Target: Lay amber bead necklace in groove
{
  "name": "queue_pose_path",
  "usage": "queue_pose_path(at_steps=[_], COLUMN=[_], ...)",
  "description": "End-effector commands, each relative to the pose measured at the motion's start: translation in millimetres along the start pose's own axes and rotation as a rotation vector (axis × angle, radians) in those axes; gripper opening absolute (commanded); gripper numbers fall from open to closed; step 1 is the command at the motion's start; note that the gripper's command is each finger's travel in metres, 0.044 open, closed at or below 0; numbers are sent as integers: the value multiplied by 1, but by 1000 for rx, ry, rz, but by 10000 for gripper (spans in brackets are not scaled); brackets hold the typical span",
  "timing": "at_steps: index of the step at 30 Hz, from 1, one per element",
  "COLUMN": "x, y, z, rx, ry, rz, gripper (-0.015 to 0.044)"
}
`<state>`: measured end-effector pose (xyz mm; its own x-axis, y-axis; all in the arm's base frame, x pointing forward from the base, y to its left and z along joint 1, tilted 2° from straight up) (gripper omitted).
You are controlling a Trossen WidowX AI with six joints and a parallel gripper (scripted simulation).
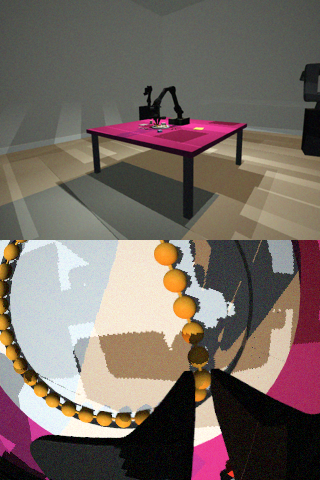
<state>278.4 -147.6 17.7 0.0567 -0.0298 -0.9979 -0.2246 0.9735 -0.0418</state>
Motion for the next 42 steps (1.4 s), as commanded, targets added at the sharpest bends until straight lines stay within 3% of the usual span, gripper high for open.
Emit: queue_pose_path(at_steps=[1, 42], x=[0, -6], y=[0, -8], z=[0, -2], rx=[0, 7], ry=[0, -4], rz=[0, 2], gripper=[0, 0])
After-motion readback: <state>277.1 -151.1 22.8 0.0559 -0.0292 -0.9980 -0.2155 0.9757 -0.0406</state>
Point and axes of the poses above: the point midway between the two fingers, 35 mm back from their tips, its own x axis out along the fingers, its own y axis across the jaws, z = x × y, the point moved 2 cm from there along -x, back along the fingers, and after that the axes turned 5 degrees about x, right-handed, at the moved point
